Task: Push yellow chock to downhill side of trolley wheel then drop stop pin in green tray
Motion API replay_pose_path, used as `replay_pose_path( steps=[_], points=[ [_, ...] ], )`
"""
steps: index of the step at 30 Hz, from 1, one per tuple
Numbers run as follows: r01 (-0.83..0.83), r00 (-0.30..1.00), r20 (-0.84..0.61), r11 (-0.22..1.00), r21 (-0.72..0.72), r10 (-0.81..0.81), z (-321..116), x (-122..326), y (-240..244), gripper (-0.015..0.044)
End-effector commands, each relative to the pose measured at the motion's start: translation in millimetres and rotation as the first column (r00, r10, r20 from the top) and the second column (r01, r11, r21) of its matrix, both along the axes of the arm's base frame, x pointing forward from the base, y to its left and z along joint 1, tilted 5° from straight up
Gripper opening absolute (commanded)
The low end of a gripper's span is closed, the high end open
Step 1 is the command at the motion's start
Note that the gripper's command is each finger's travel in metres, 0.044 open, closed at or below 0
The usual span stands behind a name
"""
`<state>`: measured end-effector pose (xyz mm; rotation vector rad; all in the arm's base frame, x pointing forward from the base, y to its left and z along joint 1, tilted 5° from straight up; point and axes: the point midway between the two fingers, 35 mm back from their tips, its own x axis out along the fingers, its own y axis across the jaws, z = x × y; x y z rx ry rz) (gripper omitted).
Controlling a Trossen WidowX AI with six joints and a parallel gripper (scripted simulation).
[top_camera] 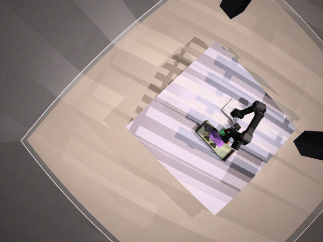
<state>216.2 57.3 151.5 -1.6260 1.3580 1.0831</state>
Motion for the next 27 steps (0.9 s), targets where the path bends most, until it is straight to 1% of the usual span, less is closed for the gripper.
replay_pose_path(
  steps=[1, 20, 25, 27],
  points=[
    [0.005, 1.0, -0.001, 1.0, 0.002, -0.005, -4, -3, 16, 0.0],
    [0.005, 1.0, -0.003, 1.0, 0.008, -0.005, -24, -18, 85, 0.0],
    [0.0, 1.0, -0.005, 1.0, 0.008, 0.0, -24, -18, 87, 0.0],
    [-0.034, 0.999, -0.017, 0.999, 0.013, 0.034, -24, -18, 87, 0.0]
  ],
)
